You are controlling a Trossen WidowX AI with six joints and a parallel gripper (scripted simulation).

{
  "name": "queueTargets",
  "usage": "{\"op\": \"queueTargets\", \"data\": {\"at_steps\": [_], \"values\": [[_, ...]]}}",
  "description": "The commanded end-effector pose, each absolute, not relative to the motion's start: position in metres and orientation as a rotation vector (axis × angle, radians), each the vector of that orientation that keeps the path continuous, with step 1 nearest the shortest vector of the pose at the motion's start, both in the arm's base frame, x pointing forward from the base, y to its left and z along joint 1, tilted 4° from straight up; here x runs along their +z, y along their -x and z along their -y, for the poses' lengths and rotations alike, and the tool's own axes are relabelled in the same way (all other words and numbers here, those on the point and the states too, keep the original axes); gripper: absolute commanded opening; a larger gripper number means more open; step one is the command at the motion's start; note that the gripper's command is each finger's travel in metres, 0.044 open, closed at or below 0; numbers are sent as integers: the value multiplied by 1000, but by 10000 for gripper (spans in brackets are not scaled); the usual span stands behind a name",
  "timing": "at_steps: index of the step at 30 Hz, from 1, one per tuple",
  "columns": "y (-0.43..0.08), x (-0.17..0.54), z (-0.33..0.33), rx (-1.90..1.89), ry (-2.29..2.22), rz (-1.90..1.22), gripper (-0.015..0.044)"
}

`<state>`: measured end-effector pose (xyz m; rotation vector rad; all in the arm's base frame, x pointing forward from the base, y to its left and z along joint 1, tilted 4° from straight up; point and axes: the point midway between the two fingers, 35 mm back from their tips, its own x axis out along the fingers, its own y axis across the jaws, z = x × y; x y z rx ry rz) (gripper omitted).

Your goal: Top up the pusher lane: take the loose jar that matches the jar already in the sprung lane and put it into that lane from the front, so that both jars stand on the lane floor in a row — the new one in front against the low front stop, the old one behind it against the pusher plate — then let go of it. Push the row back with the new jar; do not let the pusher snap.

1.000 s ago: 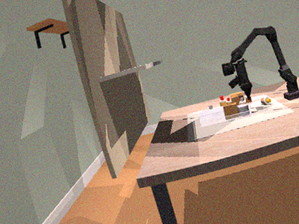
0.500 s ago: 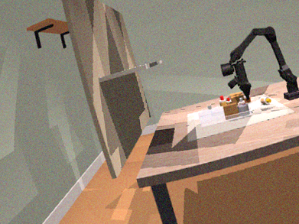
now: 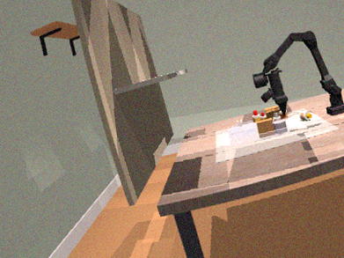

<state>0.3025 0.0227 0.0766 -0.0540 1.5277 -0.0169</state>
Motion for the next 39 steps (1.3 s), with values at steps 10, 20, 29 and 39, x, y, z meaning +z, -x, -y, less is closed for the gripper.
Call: {"op": "queueTargets", "data": {"at_steps": [10, 20, 29, 39], "values": [[-315, 79, -22, -19, 57, -1503, 0], [-319, 80, -22, -19, 57, -1503, 0], [-323, 81, -22, -19, 57, -1503, 0], [-327, 82, -22, -19, 57, -1502, 0]]}}
